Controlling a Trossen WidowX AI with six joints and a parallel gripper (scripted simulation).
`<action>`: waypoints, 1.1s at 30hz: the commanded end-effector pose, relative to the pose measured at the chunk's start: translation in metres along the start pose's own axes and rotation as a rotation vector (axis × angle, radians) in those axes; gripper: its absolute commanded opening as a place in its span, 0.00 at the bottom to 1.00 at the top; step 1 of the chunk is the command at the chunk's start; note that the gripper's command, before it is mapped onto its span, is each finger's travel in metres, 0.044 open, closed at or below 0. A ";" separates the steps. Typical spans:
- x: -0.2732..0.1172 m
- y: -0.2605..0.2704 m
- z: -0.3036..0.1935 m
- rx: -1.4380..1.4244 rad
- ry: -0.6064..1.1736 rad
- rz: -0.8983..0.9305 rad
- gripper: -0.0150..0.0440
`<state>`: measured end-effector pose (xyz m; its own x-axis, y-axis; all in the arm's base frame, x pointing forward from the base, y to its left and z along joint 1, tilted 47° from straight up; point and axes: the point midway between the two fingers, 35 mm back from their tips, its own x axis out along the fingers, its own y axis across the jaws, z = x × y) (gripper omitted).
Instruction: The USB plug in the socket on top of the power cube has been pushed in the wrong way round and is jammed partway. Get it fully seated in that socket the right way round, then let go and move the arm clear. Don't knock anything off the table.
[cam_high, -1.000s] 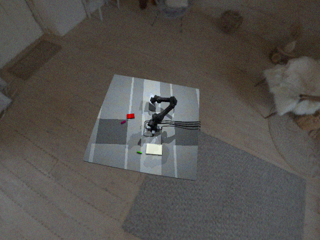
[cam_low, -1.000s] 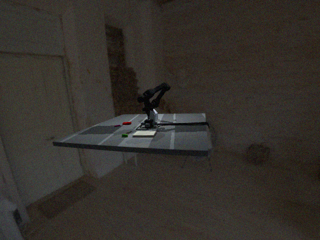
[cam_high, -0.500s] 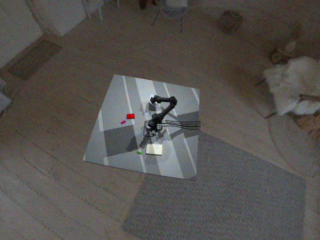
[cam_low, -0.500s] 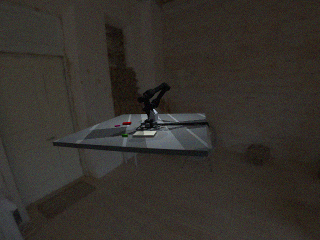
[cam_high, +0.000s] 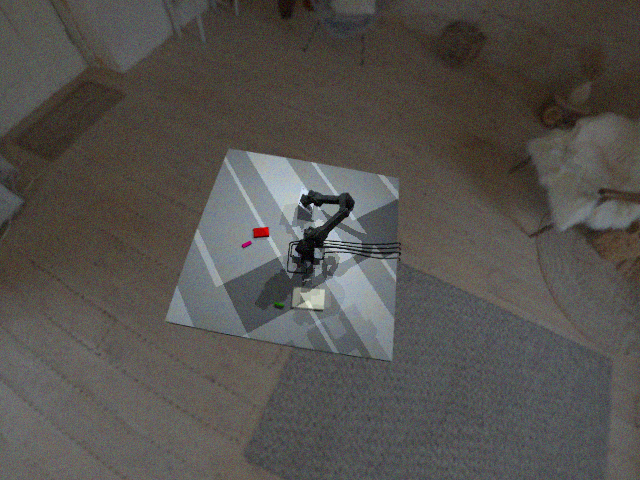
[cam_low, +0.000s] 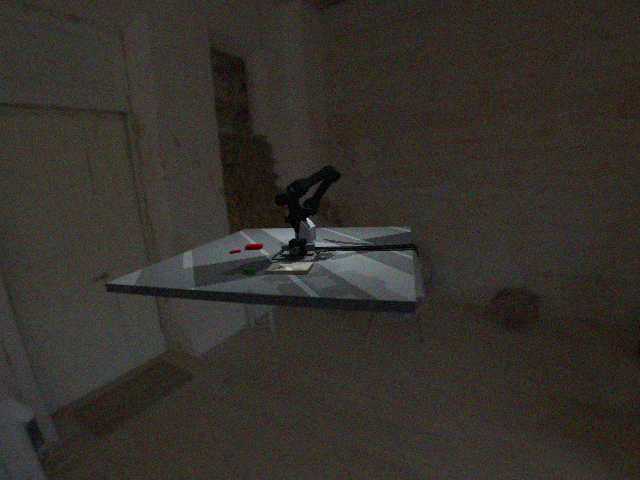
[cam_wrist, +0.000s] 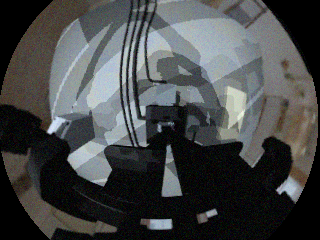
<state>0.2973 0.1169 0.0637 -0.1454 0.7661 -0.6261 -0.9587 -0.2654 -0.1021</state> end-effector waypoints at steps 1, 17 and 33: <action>0.001 0.000 0.001 0.004 -0.005 -0.003 0.25; 0.003 0.000 0.000 0.004 -0.005 -0.003 0.25; 0.004 0.000 0.000 0.004 -0.005 -0.003 0.25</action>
<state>0.2970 0.1198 0.0612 -0.1445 0.7669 -0.6252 -0.9588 -0.2647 -0.1031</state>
